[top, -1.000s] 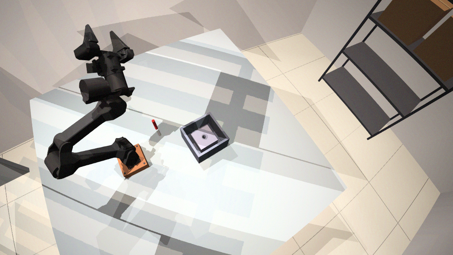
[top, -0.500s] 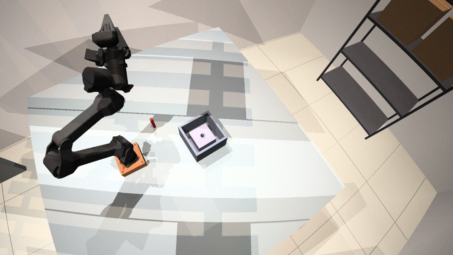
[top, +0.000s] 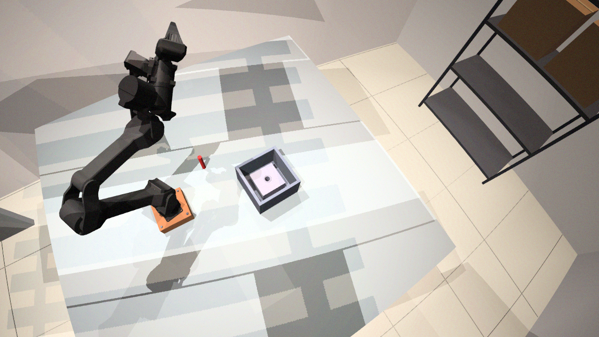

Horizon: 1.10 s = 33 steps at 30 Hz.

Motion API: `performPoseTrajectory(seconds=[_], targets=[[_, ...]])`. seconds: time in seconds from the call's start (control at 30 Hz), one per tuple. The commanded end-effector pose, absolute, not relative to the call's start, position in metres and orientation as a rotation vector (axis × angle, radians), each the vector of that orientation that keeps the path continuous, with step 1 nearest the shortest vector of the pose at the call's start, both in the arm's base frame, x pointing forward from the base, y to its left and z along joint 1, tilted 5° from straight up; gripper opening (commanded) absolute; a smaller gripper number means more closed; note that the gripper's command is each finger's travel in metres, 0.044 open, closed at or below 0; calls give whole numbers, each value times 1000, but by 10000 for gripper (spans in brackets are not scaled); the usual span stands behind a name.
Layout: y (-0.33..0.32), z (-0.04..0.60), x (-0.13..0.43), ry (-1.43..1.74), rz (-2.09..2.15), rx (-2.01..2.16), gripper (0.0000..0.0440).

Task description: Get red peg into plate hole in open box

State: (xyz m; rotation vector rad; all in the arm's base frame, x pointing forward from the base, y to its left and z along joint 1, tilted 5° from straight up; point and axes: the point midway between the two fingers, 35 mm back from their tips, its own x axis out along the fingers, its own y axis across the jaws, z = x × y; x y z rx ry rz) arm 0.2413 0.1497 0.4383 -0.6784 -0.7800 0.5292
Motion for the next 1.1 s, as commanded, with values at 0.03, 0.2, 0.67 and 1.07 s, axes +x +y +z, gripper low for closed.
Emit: performPoseTrajectory(seconds=[0.03,0.2,0.67,1.07], targets=[[153,425,253,-663,561,-578,440],[157,407,264,-527,591,-472,440],[167,346,285,-124,621,-198,440],[169,284,286,237,567,4,440]])
